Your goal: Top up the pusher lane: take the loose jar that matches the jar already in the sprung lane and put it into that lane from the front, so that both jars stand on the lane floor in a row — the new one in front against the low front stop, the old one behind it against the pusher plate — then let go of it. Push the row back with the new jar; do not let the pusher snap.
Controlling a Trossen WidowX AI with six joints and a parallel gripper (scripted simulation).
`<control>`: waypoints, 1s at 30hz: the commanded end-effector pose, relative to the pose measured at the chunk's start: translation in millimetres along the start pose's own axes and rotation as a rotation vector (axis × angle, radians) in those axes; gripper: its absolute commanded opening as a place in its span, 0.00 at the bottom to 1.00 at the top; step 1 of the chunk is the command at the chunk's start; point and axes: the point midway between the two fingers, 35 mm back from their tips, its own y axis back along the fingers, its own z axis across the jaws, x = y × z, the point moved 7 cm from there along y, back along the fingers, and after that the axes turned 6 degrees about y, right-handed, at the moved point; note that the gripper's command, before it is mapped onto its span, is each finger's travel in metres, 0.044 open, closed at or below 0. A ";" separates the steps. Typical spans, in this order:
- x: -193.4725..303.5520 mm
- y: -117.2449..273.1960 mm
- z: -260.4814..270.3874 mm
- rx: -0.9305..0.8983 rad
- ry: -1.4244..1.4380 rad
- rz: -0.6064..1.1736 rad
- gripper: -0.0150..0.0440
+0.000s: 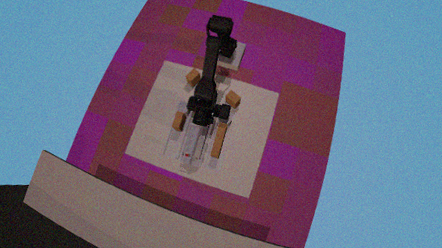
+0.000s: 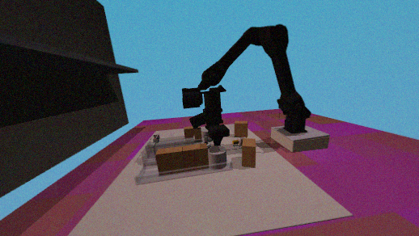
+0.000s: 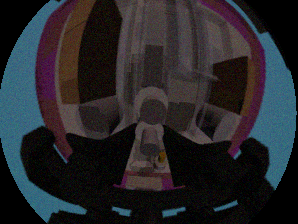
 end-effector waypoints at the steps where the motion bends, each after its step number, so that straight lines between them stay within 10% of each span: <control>1: -0.8 -0.1 0.2 -0.001 0.002 -0.010 0.25; 30: 5.4 -0.2 0.5 -0.001 0.002 -0.010 0.25</control>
